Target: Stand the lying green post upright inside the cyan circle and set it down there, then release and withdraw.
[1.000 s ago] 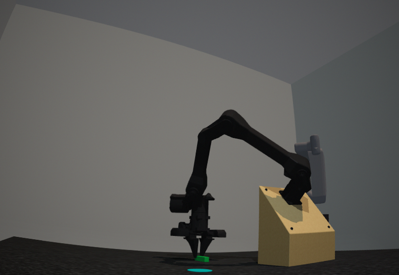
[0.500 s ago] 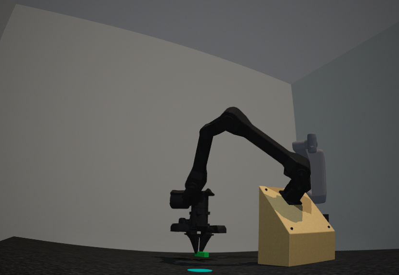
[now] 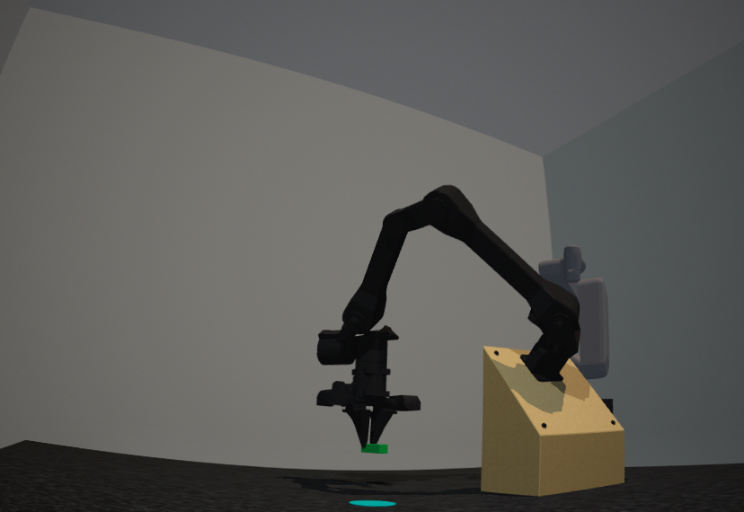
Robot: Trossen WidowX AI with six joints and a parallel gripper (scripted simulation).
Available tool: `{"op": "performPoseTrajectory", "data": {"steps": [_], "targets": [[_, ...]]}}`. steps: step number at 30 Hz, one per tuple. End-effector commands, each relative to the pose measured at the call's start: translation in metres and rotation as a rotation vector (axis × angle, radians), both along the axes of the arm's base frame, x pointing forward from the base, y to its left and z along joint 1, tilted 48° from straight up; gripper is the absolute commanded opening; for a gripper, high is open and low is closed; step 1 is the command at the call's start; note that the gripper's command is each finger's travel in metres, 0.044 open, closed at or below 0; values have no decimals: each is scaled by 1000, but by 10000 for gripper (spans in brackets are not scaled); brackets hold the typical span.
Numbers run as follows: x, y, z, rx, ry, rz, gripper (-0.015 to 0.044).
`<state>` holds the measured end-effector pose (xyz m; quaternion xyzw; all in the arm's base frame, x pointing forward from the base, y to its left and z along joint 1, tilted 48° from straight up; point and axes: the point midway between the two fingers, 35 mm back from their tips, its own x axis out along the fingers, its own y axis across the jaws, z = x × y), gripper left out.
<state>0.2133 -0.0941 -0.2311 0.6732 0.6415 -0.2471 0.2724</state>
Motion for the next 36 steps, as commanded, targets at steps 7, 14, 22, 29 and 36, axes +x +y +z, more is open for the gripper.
{"op": "performPoseTrajectory", "data": {"steps": [7,14,22,29,36], "targets": [[-3,-25,23,-4,-4,6,23],[-8,-39,39,-2,-4,7,23],[3,-37,48,-13,-30,33,23],[17,-33,61,-26,-65,66,23],[30,-28,74,-37,-100,100,23]]}}
